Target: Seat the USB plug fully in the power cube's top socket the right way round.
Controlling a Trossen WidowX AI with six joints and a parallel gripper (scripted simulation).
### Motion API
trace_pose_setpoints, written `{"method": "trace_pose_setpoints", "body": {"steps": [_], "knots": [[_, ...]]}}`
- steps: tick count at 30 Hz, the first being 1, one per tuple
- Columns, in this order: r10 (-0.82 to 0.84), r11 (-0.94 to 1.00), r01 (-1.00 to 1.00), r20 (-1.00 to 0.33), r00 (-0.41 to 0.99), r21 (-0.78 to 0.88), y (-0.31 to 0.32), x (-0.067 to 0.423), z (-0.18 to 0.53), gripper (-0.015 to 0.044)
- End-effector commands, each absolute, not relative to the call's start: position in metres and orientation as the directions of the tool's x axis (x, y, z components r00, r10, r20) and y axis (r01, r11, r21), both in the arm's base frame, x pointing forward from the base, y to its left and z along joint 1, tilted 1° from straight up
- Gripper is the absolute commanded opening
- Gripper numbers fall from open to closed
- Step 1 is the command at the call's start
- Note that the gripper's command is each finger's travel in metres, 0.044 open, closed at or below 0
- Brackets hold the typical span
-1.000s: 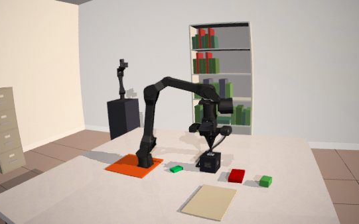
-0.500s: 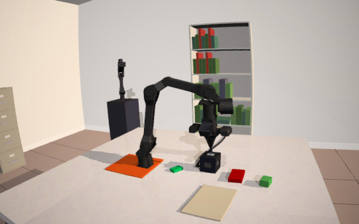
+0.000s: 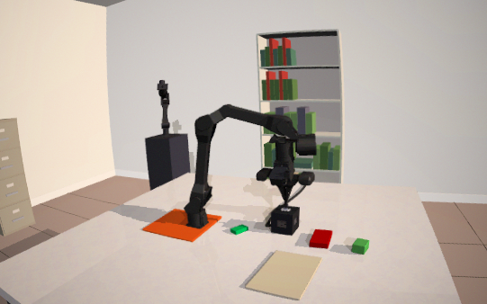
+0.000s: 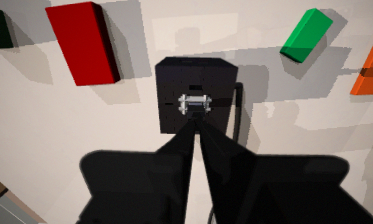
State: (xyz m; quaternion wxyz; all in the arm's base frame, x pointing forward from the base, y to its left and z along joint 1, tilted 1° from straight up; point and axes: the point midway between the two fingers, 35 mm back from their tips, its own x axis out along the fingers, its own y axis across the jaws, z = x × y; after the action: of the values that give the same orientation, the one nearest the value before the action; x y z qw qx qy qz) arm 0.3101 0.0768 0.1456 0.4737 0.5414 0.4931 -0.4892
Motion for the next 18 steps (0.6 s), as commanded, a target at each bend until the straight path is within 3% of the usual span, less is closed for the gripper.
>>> {"method": "trace_pose_setpoints", "body": {"steps": [1,18], "knots": [[0.074,-0.059,0.998,-0.997,0.037,0.032,0.0773,0.3104,0.1452,0.0000],[0.074,-0.059,0.998,-0.997,0.037,0.032,0.0773,0.3105,0.1432,0.0000]]}}
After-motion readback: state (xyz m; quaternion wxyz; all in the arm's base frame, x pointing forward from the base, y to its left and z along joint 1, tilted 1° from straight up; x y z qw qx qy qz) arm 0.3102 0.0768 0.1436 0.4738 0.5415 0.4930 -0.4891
